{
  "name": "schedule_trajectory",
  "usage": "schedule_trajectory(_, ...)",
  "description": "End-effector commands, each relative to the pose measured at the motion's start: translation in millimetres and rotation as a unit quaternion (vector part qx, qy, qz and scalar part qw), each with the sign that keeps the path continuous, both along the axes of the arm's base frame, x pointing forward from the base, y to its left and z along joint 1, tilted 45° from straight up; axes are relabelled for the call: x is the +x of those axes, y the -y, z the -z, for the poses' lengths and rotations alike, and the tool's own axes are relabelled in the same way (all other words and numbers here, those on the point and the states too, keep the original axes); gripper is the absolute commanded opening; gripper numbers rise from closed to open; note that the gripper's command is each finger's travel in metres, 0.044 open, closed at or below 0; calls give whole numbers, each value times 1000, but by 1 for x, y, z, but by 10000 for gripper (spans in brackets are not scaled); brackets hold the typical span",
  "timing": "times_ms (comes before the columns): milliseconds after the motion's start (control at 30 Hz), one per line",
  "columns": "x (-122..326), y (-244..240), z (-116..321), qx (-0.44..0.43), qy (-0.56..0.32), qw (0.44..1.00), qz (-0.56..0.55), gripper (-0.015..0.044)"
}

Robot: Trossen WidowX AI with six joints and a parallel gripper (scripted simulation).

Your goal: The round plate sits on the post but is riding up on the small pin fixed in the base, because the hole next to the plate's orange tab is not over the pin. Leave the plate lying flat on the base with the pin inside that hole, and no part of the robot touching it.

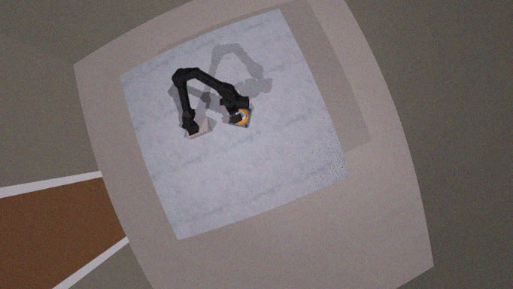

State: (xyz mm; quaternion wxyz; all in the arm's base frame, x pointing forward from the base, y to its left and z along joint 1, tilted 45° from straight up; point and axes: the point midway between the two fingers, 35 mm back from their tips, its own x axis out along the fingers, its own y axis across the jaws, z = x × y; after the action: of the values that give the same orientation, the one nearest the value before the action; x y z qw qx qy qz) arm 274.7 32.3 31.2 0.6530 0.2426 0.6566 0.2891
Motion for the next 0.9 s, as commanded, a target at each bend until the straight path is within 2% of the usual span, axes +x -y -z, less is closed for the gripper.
schedule_trajectory(0,7,-1,-3,2,0,1000,2,0)
schedule_trajectory(867,32,-3,-5,1,1,1000,2,0)
